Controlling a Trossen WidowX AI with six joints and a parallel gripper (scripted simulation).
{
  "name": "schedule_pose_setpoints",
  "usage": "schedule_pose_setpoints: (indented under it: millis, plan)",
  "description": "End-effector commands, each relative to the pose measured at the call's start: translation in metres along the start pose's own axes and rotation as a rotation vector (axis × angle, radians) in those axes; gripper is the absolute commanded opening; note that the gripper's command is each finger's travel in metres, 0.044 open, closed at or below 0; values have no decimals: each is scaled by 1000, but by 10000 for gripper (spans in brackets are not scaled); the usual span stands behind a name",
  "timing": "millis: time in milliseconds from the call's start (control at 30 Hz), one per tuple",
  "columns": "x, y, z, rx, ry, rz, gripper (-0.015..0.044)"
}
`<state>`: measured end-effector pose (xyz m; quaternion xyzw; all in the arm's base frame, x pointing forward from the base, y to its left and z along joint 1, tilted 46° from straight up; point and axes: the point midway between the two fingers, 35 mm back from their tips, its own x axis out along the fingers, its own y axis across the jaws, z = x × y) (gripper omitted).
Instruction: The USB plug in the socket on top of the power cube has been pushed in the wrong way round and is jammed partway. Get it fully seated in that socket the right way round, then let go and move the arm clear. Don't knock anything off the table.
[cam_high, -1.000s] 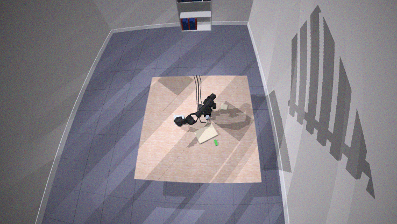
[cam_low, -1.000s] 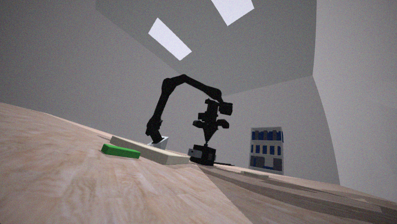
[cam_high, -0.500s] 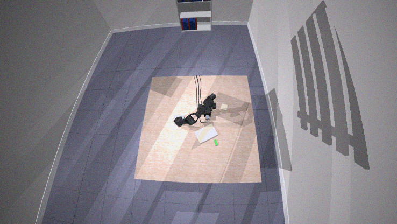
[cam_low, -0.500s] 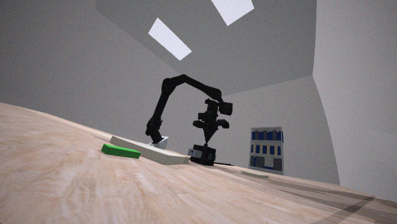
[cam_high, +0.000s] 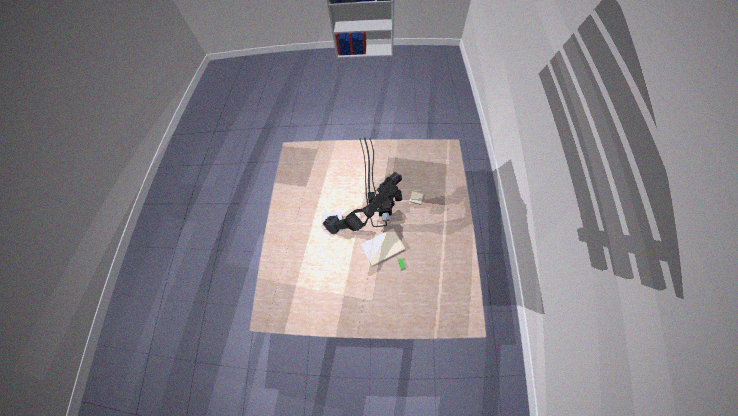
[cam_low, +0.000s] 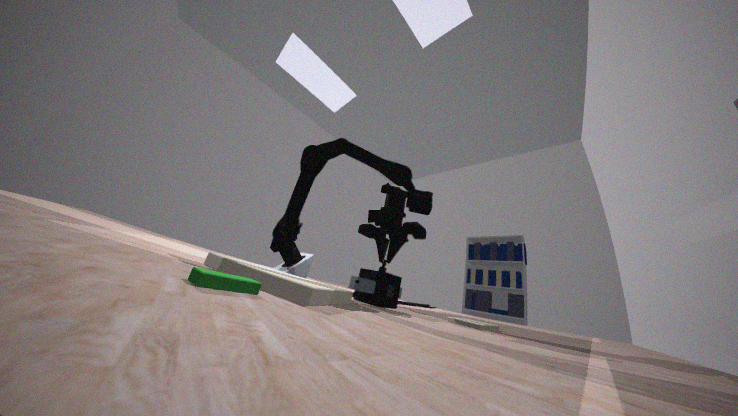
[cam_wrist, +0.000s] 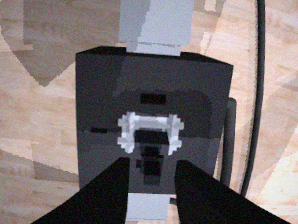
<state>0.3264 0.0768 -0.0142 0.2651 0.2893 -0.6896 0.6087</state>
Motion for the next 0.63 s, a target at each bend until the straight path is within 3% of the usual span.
schedule_pose_setpoints:
  millis: [0,600]
  plan:
    - [0,0,0,0,0,0,95]
    - [-11,0,0,0,0,0,95]
